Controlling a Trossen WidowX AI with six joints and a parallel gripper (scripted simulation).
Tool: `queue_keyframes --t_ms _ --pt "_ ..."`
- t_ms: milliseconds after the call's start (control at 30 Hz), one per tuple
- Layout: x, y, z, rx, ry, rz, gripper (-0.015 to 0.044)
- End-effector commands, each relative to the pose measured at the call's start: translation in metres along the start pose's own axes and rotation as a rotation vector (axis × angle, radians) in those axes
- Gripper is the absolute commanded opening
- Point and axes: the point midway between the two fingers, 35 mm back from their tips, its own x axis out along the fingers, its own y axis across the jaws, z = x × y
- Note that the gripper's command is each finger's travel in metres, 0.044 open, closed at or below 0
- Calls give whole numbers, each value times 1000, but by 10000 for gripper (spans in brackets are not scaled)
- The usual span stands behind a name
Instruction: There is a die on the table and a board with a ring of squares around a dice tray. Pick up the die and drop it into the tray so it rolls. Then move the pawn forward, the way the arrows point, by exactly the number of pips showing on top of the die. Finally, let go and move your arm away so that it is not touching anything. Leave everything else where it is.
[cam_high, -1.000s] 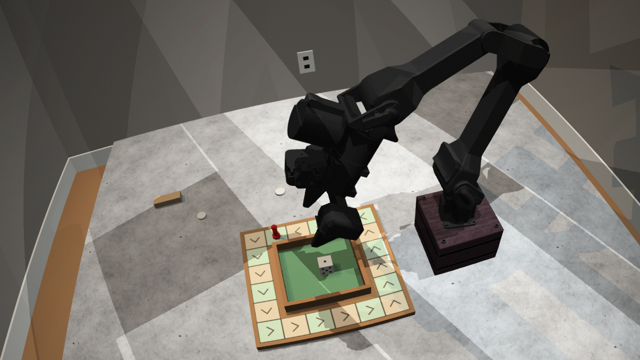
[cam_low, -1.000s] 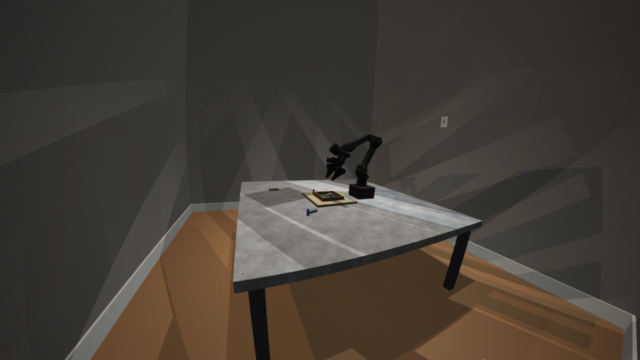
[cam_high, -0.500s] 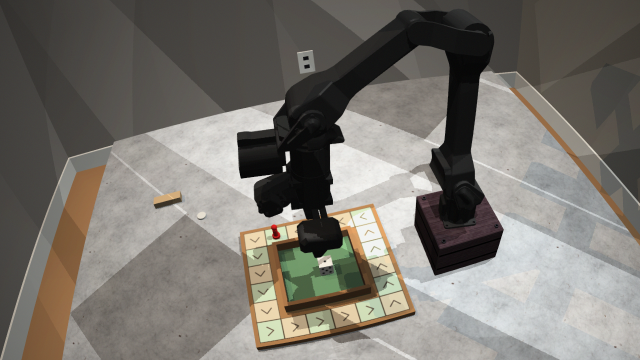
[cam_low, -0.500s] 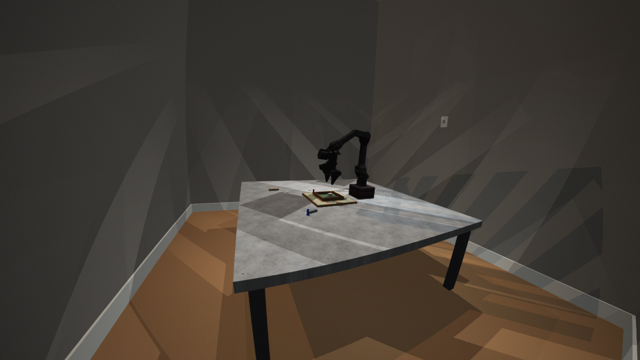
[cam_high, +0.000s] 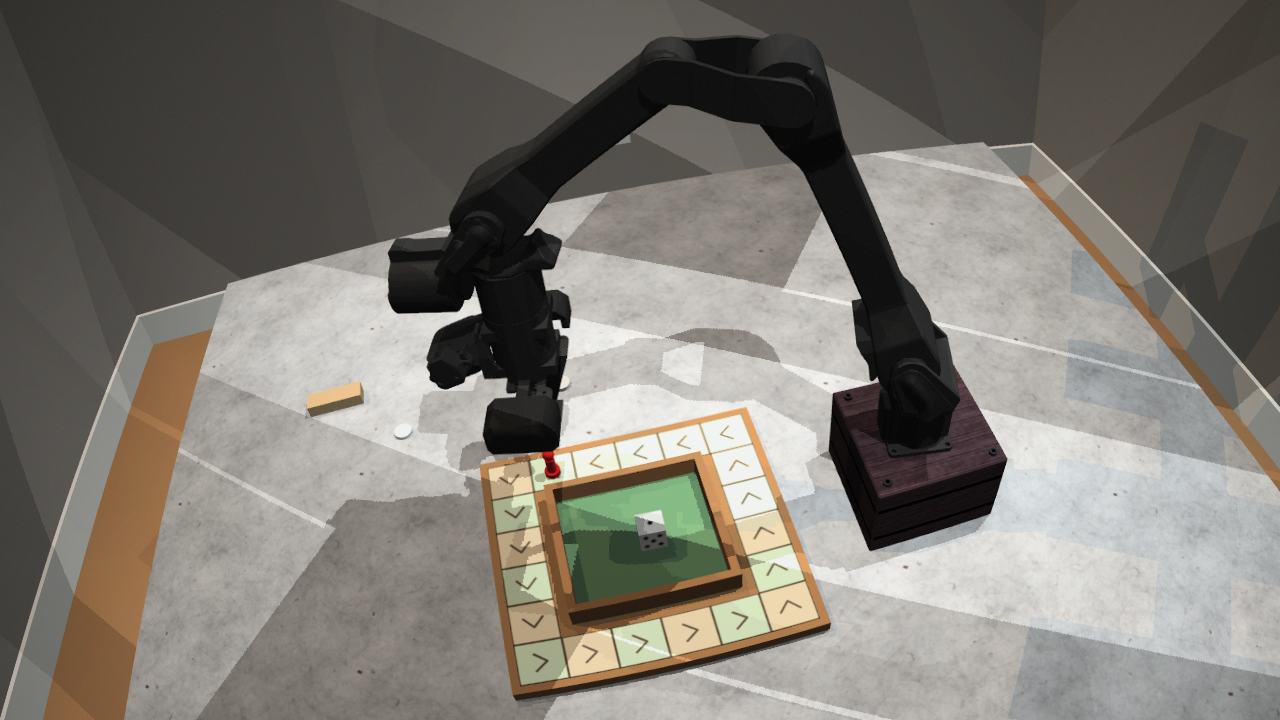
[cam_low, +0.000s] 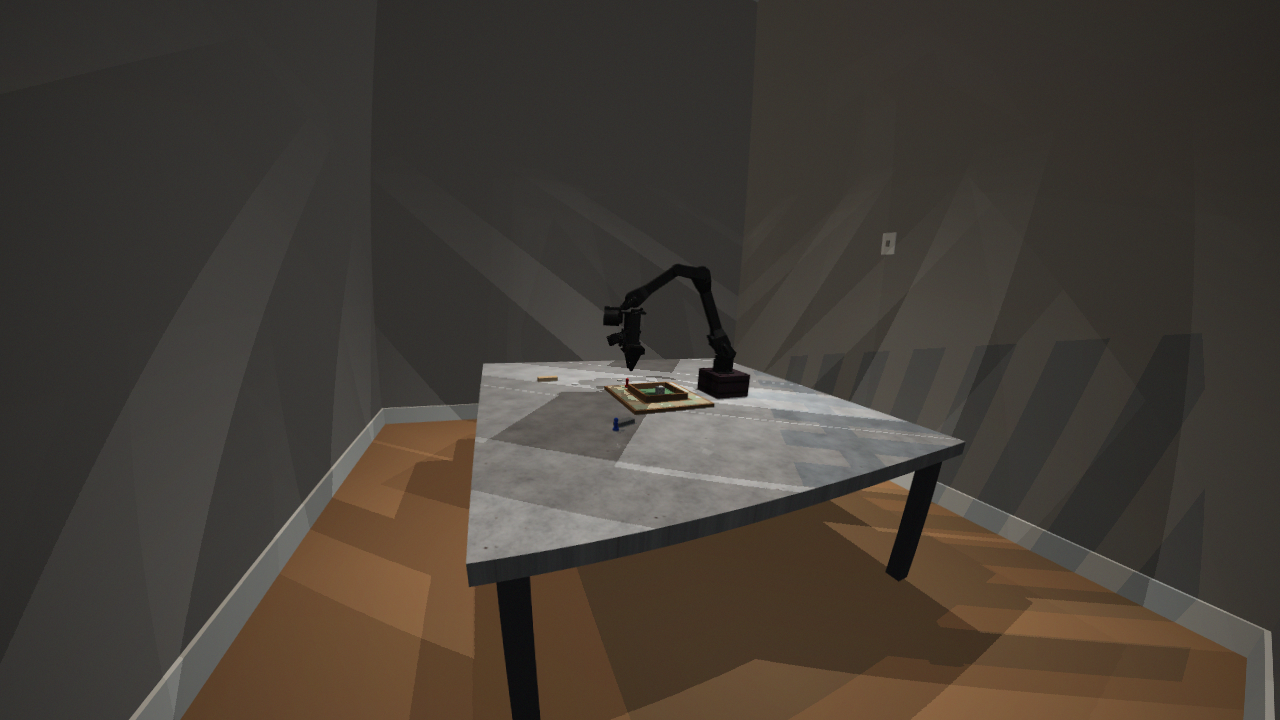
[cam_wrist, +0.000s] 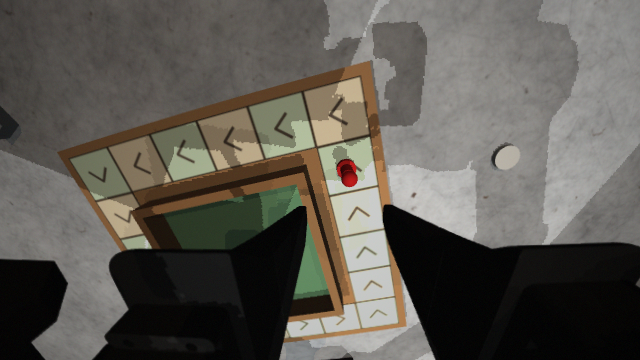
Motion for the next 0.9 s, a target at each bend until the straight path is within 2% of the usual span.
queue_keyframes --t_ms 0,867 --pt "3 -5 7 -2 3 3 200" --pt "37 -6 6 -2 3 3 200"
